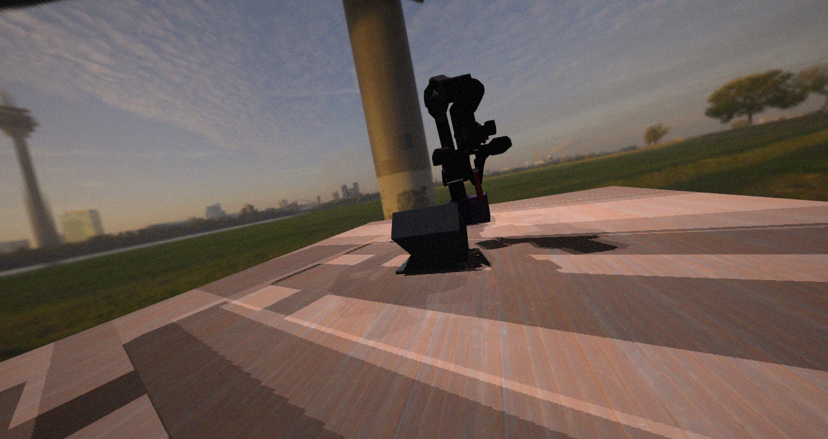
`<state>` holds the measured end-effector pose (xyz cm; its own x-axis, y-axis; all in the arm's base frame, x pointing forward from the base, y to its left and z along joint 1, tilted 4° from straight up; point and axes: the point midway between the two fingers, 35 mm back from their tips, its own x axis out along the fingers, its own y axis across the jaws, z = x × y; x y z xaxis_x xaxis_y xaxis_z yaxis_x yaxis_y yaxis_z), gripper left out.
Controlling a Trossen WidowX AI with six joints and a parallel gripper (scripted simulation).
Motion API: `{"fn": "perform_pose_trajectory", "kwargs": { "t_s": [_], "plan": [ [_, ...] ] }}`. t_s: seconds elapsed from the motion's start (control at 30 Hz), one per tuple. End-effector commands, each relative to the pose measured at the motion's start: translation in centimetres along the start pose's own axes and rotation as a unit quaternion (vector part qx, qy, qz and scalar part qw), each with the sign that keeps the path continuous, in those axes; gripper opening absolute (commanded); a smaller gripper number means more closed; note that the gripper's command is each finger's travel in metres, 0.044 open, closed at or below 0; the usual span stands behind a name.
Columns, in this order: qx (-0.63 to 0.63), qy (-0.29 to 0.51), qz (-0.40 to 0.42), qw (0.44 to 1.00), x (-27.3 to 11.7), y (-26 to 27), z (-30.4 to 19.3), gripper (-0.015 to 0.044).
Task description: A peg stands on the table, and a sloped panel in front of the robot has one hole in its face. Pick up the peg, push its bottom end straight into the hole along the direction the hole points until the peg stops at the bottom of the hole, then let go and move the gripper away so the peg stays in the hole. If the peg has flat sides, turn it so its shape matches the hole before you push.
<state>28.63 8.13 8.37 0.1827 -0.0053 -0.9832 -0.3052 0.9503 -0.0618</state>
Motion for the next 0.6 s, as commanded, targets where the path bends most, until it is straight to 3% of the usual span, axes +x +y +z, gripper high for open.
{"fn": "perform_pose_trajectory", "kwargs": {
  "t_s": [0.0,0.57],
  "plan": [
    [0.010,-0.018,-0.001,1.000,-0.4,-0.7,0.2,0.0000],
    [0.050,-0.071,-0.012,0.996,-1.4,-3.3,0.7,0.0000]
  ]
}}
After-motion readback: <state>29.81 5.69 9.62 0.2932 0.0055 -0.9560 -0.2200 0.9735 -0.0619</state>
